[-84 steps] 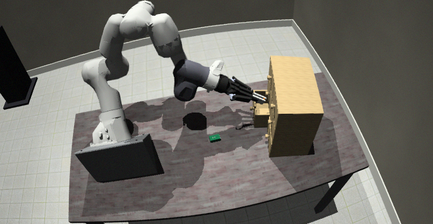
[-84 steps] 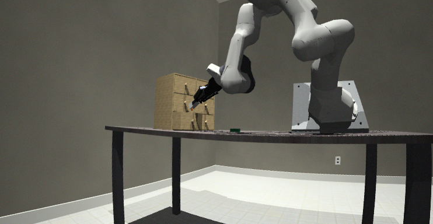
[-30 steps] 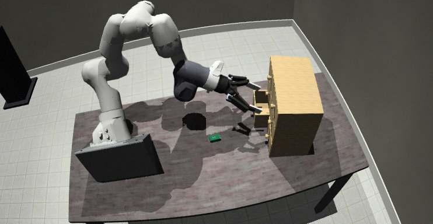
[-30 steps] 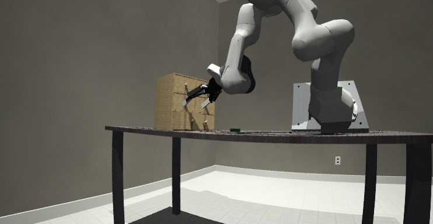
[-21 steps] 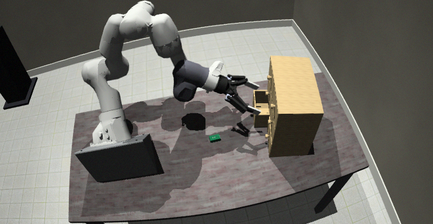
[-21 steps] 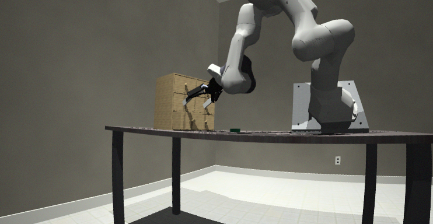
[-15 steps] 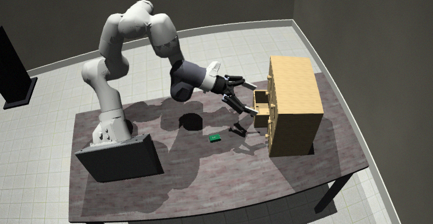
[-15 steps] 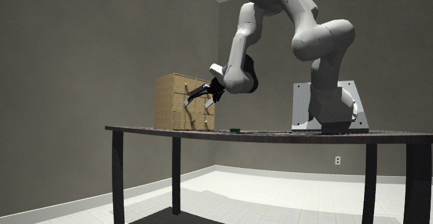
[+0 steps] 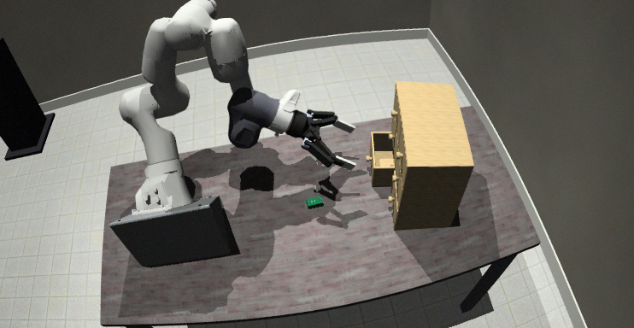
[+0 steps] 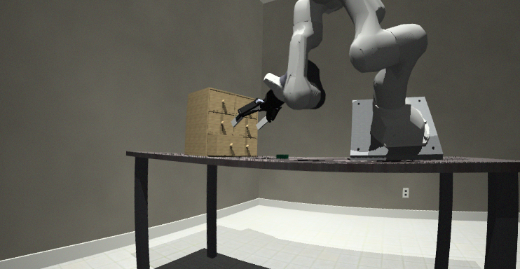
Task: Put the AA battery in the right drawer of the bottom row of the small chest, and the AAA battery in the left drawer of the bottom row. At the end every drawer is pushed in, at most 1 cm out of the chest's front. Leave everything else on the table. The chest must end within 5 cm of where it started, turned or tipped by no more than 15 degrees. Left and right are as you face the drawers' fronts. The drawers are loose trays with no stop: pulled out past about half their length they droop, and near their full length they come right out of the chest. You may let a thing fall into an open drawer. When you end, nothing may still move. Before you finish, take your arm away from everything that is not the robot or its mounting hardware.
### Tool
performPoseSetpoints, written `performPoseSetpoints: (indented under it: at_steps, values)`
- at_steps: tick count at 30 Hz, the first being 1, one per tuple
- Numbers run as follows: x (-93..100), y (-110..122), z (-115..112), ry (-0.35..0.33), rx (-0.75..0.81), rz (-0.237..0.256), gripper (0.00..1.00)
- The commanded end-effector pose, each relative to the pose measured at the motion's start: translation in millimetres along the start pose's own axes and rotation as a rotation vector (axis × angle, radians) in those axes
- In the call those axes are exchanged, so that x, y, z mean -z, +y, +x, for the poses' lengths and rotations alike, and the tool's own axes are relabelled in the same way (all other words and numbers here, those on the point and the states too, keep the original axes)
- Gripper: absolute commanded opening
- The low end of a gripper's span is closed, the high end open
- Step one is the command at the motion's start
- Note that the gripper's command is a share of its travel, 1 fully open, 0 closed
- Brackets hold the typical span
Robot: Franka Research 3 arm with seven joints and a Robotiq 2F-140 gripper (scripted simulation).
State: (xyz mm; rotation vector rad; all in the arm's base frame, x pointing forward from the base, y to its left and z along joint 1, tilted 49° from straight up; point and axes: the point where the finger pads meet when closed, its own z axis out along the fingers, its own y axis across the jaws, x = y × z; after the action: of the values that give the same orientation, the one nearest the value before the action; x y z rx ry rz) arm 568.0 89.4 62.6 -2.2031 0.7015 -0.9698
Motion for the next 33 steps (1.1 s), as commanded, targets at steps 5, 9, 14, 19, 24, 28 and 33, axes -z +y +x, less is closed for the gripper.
performPoseSetpoints:
  at_steps: [5, 9, 14, 19, 24, 28, 33]
  values:
    - [31.4, -3, -8, 0.024, -0.001, 0.009, 1.0]
    - [51.2, -3, -18, 0.024, -0.001, 0.009, 1.0]
    - [70.9, -3, -29, 0.024, -0.001, 0.009, 1.0]
    - [81.0, -3, -34, 0.024, -0.001, 0.009, 1.0]
    - [86.0, -3, -37, 0.024, -0.001, 0.009, 1.0]
    - [87.1, -3, -38, 0.024, -0.001, 0.009, 1.0]
    - [87.2, -3, -38, 0.024, -0.001, 0.009, 1.0]
